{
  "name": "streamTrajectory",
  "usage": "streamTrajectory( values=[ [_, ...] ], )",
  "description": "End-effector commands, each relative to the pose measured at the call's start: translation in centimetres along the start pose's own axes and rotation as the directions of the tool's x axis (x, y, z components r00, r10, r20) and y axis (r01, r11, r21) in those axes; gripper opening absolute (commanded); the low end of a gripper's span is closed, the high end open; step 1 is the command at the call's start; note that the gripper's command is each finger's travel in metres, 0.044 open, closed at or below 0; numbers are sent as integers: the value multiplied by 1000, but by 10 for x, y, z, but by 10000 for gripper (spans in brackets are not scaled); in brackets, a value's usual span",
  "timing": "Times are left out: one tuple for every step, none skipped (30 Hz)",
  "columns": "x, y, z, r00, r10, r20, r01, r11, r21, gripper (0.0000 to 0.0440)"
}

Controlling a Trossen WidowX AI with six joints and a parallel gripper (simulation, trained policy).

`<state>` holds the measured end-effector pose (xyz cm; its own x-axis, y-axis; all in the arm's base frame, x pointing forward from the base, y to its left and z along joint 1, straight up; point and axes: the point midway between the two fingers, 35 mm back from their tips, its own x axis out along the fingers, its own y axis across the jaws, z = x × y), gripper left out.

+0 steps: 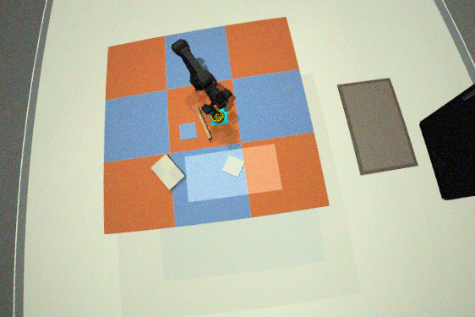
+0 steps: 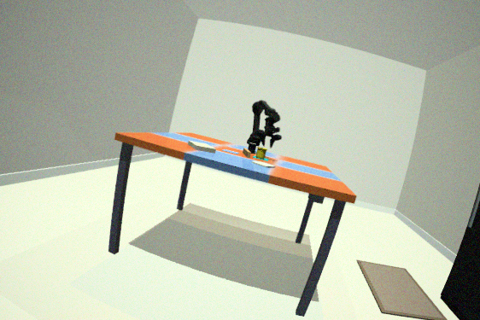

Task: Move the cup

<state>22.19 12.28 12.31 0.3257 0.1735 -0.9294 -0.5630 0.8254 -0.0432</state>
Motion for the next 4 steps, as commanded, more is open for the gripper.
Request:
streamTrajectory(
  values=[
    [-12, -2, 7, 999, -1, 39, 0, 1000, 14, 298],
    [-15, -3, 8, 999, -2, 47, 1, 1000, 18, 322],
    [-18, -3, 9, 998, -3, 55, 2, 1000, 22, 346],
    [-21, -4, 10, 998, -4, 62, 2, 1000, 26, 369]
  ],
)
